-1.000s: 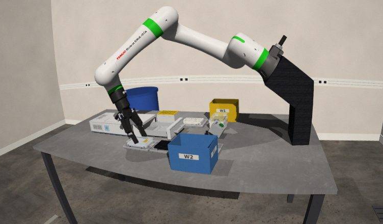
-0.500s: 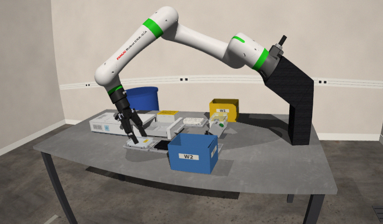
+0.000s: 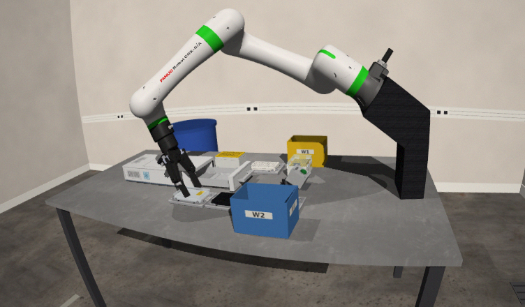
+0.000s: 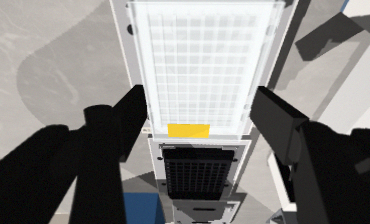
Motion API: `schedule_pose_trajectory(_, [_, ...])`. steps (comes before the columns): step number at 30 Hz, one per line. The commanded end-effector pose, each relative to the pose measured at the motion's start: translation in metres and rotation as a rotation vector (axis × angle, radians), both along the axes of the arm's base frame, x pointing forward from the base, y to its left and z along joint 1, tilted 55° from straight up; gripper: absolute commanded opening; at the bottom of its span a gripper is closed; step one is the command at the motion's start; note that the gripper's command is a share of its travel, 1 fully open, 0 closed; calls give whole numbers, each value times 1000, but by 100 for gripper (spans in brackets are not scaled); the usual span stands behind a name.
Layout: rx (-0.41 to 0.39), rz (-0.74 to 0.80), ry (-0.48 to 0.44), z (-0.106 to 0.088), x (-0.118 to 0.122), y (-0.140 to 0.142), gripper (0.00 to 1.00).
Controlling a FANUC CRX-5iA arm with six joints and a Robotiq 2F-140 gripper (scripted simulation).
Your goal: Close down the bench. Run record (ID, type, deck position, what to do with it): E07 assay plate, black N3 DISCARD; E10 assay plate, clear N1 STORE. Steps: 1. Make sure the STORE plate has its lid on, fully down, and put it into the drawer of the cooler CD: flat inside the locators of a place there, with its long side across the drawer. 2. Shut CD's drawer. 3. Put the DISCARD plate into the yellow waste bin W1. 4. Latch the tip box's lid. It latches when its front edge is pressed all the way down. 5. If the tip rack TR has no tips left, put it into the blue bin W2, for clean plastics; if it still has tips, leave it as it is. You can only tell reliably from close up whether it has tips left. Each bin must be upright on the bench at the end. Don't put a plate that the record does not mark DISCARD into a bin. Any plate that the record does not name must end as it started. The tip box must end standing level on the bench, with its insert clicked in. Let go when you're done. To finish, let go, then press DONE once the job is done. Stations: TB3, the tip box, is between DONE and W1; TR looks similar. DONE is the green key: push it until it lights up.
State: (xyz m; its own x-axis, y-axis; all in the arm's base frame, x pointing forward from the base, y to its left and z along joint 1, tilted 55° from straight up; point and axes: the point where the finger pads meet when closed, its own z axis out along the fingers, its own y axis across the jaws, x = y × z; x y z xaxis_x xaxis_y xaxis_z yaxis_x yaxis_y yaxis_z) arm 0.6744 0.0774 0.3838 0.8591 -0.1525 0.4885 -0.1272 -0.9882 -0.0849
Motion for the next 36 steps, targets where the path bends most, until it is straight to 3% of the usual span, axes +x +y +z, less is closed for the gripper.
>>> schedule_pose_trajectory(1, [0, 0, -2, 1, 0, 0, 10])
schedule_pose_trajectory(36, [0, 0, -2, -2, 4, 0, 10])
